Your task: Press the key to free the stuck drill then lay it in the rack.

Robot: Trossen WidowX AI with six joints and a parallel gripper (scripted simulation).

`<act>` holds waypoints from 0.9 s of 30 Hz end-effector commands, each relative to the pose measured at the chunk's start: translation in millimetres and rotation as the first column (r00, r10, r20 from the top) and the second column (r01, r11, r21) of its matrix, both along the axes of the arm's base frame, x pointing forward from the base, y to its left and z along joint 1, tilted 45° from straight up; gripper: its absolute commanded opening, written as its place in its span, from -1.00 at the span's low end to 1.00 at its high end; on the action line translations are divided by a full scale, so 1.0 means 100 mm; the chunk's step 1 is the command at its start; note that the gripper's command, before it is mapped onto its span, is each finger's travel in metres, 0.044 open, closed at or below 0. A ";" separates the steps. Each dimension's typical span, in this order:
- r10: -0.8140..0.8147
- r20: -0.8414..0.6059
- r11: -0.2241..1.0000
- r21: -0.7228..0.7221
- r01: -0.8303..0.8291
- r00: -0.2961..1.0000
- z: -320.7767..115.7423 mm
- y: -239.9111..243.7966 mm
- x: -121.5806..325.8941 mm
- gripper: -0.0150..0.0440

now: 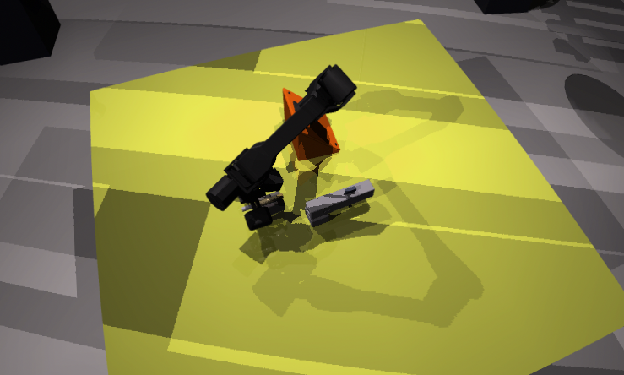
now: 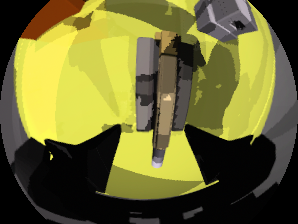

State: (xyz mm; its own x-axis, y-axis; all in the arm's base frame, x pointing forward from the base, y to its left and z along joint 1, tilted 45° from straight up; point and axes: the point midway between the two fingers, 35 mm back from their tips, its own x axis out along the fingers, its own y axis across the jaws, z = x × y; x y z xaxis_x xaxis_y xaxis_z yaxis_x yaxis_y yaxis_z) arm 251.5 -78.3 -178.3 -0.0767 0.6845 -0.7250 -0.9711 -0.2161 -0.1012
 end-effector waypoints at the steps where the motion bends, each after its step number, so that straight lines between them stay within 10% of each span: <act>1: 0.002 0.005 1.000 0.000 -0.002 1.000 0.12 -0.13 0.02 1.00; 27: -0.035 0.033 0.997 -0.068 0.038 0.999 0.62 -0.54 0.29 1.00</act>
